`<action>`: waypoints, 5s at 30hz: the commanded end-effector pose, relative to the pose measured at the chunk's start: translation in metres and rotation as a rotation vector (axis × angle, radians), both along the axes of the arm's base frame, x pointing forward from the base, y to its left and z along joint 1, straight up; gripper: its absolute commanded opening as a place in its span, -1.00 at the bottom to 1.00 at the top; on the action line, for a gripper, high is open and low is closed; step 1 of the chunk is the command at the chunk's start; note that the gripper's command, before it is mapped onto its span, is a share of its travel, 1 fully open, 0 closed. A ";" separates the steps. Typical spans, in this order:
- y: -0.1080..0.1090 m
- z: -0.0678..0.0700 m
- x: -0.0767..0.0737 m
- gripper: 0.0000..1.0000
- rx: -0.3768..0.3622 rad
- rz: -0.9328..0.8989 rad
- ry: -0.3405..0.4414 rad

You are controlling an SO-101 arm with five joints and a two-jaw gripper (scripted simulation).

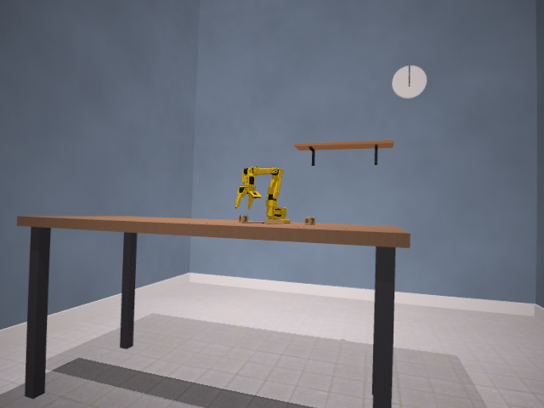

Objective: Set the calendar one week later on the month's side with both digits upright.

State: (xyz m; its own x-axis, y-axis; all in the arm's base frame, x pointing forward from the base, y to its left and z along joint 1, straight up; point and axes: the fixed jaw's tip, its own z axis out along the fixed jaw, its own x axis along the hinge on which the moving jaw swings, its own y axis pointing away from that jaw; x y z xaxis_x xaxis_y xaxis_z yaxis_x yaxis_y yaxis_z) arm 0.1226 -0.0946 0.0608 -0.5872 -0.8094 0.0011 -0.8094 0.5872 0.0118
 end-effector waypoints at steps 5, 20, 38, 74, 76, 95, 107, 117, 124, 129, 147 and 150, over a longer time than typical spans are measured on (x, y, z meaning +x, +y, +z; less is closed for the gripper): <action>-0.002 0.023 0.004 -0.29 -0.033 0.015 -0.046; -0.002 0.023 0.004 -0.29 -0.033 0.015 -0.046; -0.004 0.044 0.007 -0.29 -0.130 0.015 -0.172; -0.006 0.079 0.006 -0.30 -0.344 0.019 -0.438; -0.006 0.078 0.006 -0.30 -0.344 0.019 -0.437; -0.009 0.067 0.005 -0.30 -0.352 0.023 -0.431; -0.009 0.041 0.005 -0.30 -0.232 0.023 -0.285; -0.004 0.011 -0.001 -0.30 -0.086 0.023 -0.108; -0.002 0.001 -0.004 -0.30 -0.035 0.023 -0.046; -0.002 0.001 -0.004 -0.30 -0.034 0.023 -0.045; -0.003 -0.002 -0.006 -0.30 -0.017 0.007 -0.024; -0.003 -0.002 -0.006 -0.30 -0.017 0.007 -0.024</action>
